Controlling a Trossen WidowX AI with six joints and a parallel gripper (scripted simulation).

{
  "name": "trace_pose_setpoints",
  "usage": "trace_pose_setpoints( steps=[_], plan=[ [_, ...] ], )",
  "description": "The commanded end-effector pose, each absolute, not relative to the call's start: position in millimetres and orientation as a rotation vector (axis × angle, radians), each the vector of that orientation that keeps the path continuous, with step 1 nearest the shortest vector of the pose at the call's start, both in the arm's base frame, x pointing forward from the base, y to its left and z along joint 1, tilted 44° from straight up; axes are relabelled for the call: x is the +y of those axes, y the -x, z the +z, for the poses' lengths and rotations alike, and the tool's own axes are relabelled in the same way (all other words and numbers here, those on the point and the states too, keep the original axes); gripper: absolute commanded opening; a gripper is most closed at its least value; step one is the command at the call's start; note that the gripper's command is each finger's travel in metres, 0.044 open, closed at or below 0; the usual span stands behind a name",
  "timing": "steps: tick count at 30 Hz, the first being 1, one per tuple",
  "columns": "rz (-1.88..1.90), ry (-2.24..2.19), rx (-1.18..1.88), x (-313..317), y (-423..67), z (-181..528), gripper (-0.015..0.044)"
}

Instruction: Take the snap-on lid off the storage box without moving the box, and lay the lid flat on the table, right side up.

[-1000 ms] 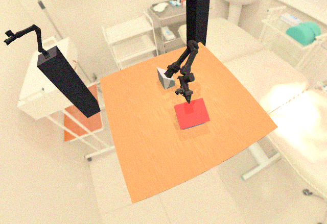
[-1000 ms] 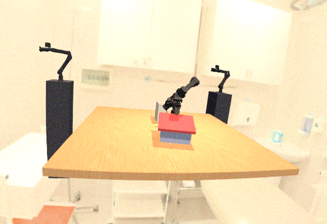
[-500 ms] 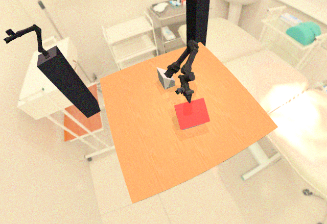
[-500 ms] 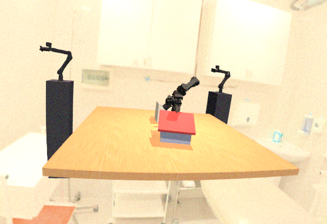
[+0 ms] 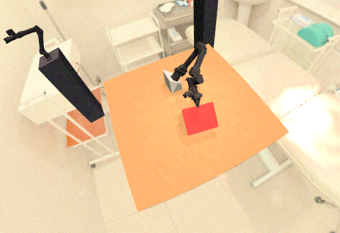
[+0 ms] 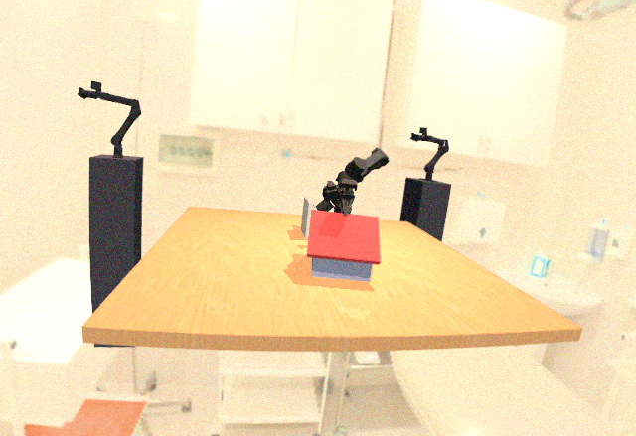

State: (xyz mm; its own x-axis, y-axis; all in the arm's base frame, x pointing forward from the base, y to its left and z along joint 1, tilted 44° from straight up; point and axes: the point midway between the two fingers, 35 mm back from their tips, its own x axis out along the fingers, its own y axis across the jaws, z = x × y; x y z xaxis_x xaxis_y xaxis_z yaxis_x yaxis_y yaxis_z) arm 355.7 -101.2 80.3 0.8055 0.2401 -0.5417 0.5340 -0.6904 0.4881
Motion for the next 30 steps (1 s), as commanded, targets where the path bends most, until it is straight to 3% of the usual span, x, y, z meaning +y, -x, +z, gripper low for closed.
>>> trace_pose_setpoints(
  steps=[1, 30],
  plan=[
    [-0.582, -2.332, 0.565, -108, -360, 84, 0.0],
    [-0.583, -2.33, 0.564, -136, -363, 111, 0.0]
  ],
)
